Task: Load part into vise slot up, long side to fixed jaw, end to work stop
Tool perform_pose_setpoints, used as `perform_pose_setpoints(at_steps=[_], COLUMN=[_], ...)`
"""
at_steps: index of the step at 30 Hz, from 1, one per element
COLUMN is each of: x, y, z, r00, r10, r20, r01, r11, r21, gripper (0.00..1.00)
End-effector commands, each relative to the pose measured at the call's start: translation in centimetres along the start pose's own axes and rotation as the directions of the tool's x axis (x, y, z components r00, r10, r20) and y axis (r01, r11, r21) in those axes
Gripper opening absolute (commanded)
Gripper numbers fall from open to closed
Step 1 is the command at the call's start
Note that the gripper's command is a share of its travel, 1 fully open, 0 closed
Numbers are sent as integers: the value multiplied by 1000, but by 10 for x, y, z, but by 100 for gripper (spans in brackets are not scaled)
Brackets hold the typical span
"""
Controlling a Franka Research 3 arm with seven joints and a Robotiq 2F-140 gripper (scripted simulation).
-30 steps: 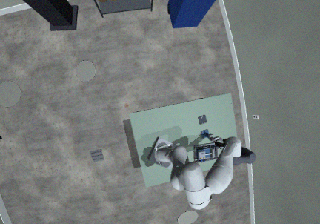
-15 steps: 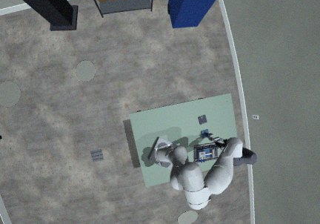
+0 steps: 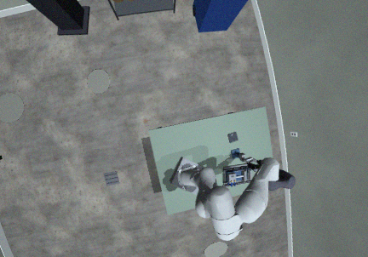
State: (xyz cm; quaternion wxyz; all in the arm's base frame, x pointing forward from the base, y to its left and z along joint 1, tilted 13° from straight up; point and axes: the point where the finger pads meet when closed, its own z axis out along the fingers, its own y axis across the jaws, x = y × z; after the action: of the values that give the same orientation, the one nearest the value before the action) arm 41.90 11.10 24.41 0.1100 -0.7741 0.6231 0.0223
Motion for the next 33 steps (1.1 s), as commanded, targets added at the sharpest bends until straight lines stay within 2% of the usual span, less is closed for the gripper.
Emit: perform_pose_setpoints(at_steps=[1,20,33], x=[1,7,24], y=[-1,-12,-26], z=[-3,-15,-29], r00=[1000,991,948], r10=[-5,-129,-315], r20=[0,25,46], r01=[5,128,311], r11=[1000,991,948], r21=[4,30,70], gripper=[0,0,0])
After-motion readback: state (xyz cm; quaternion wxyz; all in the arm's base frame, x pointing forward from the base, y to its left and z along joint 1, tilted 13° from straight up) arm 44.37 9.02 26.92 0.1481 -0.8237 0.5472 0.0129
